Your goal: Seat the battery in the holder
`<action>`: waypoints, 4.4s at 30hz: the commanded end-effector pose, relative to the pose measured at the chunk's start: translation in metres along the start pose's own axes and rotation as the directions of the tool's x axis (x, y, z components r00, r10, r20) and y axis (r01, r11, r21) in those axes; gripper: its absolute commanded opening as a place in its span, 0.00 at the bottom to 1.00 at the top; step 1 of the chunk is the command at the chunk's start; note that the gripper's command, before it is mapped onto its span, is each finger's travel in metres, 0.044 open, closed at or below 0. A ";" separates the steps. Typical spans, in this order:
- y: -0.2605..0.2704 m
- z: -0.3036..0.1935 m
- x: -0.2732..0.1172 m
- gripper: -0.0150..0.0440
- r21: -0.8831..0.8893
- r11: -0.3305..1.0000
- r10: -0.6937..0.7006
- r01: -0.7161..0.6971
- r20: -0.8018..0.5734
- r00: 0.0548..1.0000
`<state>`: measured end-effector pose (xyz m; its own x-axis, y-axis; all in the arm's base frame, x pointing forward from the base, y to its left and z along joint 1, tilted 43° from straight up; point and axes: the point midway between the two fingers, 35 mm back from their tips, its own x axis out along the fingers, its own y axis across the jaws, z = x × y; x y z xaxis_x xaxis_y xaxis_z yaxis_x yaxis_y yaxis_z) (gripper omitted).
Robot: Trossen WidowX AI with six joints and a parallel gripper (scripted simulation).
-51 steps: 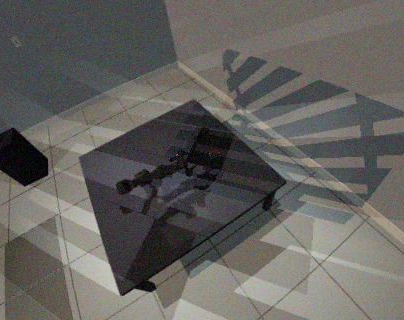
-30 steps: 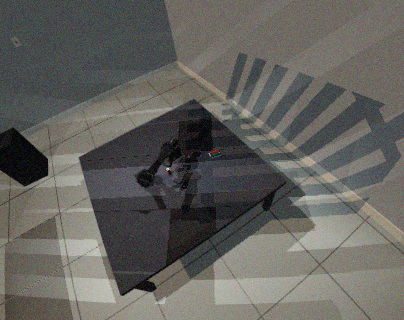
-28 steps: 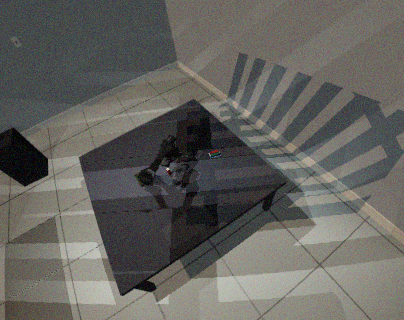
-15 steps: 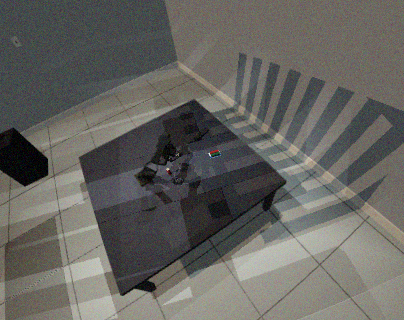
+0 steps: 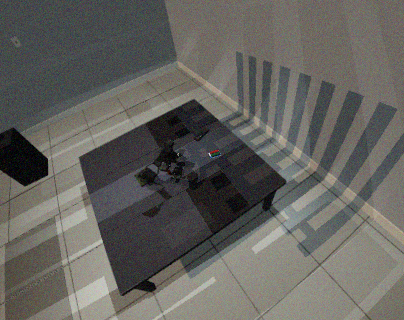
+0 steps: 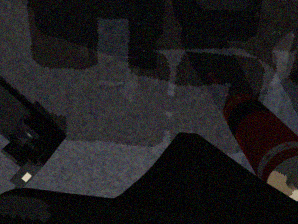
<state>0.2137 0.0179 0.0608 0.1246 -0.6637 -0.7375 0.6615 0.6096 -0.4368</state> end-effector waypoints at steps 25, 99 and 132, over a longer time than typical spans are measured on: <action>-0.045 0.003 0.000 0.25 0.001 1.000 0.004 -0.004 0.006 1.000; -0.085 0.000 -0.002 0.66 -1.000 0.022 0.004 0.004 0.004 1.000; -0.086 0.000 0.041 0.43 -1.000 0.024 0.001 0.008 0.008 1.000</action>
<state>0.1621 -0.0611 0.0684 0.1280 -0.6639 -0.7368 -0.7218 0.4471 -0.5283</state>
